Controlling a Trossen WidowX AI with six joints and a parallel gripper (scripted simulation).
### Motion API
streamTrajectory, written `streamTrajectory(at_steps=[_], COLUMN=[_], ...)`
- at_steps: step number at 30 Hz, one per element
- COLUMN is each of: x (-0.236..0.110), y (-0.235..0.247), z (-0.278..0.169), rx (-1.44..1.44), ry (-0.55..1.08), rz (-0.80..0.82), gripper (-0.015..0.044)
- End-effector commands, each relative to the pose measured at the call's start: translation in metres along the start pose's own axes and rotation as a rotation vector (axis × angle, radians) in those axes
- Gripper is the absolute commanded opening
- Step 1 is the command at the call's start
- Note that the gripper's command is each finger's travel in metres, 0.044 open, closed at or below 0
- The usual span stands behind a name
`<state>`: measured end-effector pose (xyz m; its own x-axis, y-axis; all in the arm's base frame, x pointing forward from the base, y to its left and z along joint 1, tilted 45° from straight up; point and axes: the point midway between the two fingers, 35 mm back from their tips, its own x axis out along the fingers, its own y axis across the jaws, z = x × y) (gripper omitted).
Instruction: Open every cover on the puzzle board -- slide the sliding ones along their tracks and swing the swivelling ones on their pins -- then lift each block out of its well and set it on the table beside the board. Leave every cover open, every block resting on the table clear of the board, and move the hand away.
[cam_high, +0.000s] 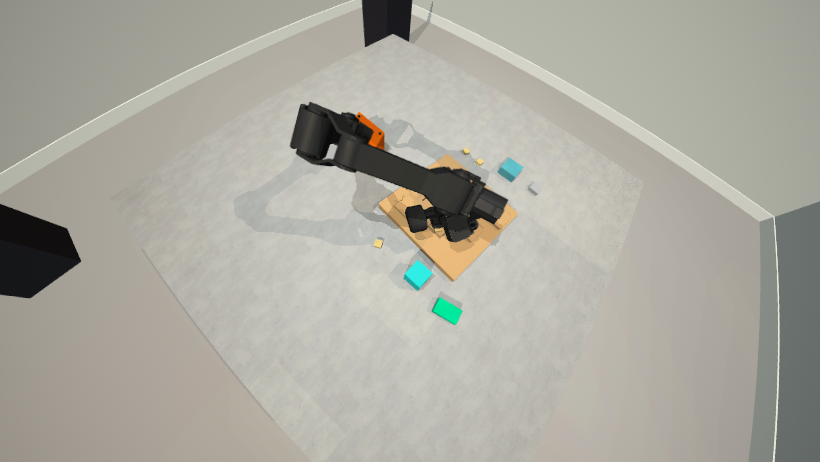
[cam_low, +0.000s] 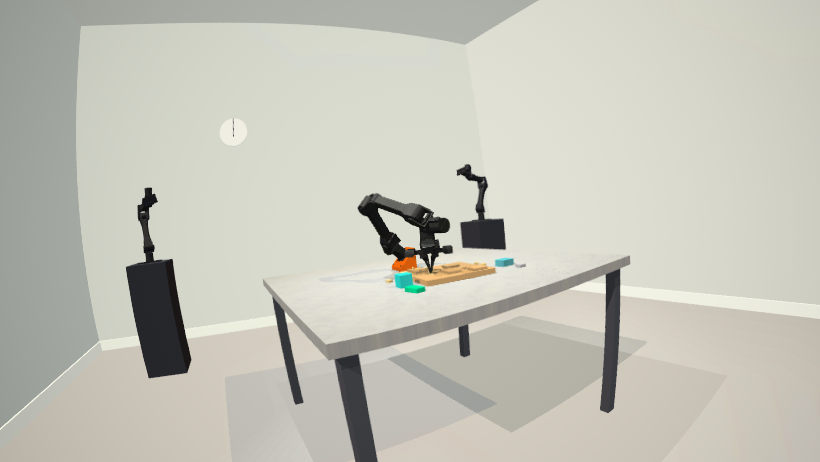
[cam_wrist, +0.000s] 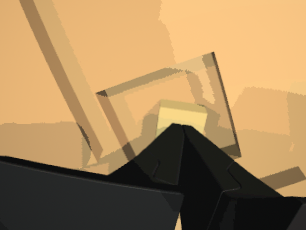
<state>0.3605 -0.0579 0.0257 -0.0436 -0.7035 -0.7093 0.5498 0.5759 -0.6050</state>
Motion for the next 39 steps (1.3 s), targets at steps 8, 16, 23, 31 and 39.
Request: streamTrajectory(at_steps=[8,16,23,31,39], x=[0.005,0.006,0.006,-0.002,-0.009], y=[0.003,0.005,0.005,0.004,0.002], z=[0.002,0.002,0.002,0.002,0.001], rx=[-0.005,-0.004,0.008,0.014,0.013], ry=[-0.003,-0.003,-0.003,-0.003,0.001], rz=[-0.002,-0.002,-0.002,-0.001,-0.007], gripper=[0.0000,0.0000,0.0000,0.0000,0.0079])
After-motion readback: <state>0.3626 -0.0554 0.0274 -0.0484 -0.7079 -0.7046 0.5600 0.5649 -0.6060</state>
